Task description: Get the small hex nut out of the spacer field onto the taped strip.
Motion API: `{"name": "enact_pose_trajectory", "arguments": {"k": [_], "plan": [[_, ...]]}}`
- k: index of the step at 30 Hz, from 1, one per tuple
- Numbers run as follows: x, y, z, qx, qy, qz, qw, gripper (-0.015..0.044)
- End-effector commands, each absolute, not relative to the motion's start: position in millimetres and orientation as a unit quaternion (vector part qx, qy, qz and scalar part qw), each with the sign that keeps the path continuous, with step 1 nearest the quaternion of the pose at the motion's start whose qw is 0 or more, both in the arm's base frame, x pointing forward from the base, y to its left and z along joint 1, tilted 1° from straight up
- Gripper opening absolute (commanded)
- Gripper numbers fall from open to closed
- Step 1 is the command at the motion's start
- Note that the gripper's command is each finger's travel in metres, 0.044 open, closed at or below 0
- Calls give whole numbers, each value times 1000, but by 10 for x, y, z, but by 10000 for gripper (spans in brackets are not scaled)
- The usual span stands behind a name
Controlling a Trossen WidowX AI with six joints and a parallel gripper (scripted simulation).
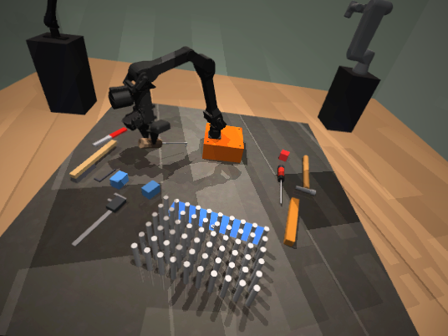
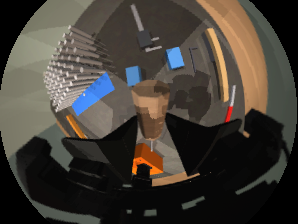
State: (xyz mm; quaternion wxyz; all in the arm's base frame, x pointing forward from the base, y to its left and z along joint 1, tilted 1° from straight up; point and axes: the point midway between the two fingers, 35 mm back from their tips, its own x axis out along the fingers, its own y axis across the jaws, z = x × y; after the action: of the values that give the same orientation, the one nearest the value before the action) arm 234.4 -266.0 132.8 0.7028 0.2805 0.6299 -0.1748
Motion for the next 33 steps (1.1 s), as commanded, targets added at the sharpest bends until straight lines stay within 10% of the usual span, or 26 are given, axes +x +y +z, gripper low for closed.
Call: {"name": "enact_pose_trajectory", "arguments": {"k": [1,33], "plan": [[2233,-2811,1299,341,611,-210,683,0],[1071,-3762,1334,689,358,-428,463,0]]}}
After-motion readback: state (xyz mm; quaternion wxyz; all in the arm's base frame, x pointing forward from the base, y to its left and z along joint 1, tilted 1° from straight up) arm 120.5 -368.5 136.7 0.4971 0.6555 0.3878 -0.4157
